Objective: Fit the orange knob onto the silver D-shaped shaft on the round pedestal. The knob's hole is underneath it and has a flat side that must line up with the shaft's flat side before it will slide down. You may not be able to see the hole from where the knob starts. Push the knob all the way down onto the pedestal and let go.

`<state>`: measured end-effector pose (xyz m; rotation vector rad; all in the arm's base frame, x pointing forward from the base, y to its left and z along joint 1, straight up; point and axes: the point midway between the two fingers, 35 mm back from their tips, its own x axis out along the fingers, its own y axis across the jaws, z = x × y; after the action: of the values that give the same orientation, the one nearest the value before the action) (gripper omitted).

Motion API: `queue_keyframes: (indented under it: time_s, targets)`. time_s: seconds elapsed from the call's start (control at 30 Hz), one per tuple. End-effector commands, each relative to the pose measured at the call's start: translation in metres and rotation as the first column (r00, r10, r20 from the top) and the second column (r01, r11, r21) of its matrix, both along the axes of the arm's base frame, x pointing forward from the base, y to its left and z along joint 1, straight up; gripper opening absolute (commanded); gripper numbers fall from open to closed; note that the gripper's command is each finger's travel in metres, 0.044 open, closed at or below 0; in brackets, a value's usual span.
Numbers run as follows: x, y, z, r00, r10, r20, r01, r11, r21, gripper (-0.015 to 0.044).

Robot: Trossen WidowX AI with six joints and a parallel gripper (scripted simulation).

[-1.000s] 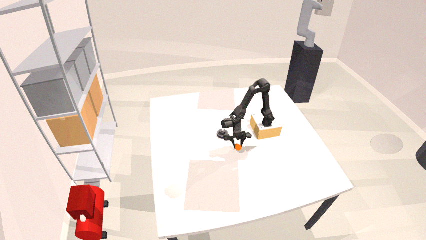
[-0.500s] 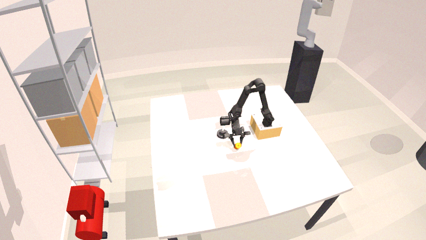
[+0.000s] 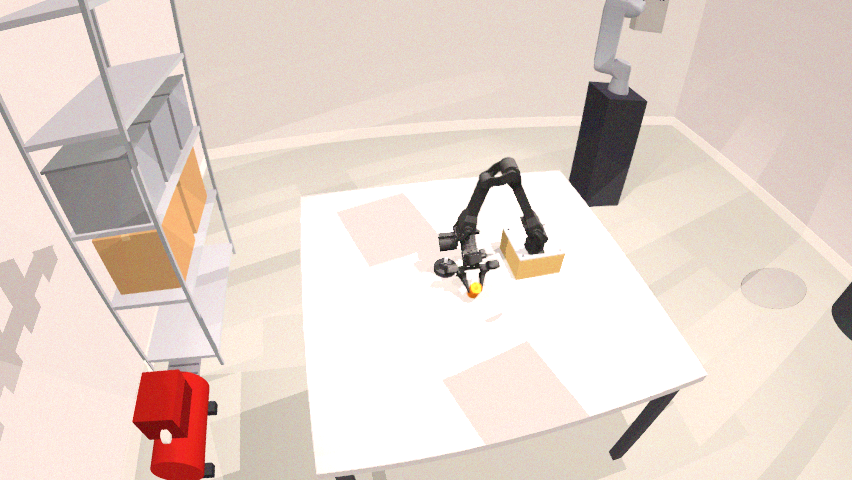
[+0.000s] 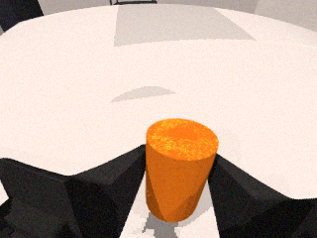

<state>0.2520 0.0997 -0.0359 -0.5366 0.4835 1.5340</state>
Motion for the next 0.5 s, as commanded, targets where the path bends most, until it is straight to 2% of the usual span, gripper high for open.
queue_keyframes:
  time_s: [0.0, 0.37, 0.47]
  targets:
    - [0.0, -0.0021, 0.0005, 1.0, -0.004, -0.004, 0.004, 1.0, -0.012, 0.0179]
    - [0.0003, -0.0099, 0.0006, 1.0, -0.005, -0.004, 0.004, 1.0, -0.013, 0.0179]
    - [-0.0007, -0.0077, 0.0002, 1.0, -0.006, -0.009, 0.005, 1.0, -0.013, 0.0258]
